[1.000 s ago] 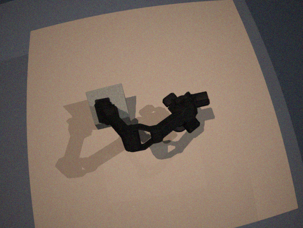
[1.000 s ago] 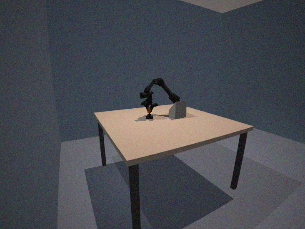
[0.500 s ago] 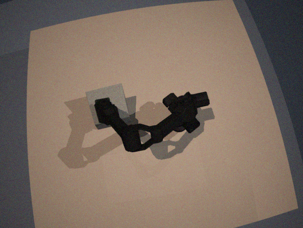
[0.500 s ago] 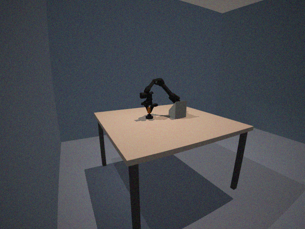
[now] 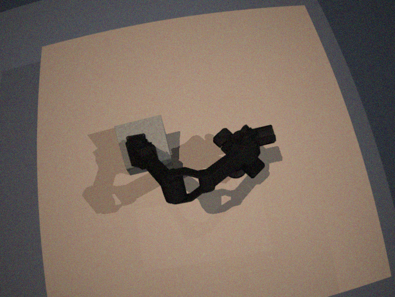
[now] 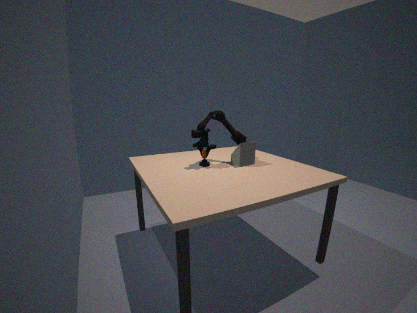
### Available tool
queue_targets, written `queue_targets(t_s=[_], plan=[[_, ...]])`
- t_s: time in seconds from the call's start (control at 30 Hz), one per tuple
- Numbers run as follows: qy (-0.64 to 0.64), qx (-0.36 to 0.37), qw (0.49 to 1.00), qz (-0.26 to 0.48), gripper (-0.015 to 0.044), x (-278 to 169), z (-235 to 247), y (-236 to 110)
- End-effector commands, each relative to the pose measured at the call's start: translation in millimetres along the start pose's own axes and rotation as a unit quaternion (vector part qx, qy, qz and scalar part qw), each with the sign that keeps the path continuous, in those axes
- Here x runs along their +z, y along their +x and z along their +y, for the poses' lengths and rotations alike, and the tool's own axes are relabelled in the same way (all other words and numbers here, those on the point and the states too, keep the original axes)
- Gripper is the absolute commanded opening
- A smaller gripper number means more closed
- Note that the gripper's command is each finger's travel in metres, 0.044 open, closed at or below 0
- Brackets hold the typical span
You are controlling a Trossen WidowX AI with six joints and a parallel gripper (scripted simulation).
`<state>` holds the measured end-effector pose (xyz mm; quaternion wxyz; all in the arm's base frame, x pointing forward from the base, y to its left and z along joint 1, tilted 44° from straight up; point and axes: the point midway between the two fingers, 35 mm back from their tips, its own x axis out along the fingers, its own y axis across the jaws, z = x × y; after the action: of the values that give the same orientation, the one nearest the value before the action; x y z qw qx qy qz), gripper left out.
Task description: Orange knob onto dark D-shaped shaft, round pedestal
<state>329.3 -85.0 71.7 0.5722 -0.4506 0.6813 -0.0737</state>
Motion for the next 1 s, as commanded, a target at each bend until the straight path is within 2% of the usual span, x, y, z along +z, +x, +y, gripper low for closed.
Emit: queue_targets(t_s=[0.0,0.97], plan=[[-0.055,0.0,0.999,0.0,0.0,0.0,0.8,0.2],[-0.06,0.0,0.998,0.0,0.0,0.1,1.3,4.0]])
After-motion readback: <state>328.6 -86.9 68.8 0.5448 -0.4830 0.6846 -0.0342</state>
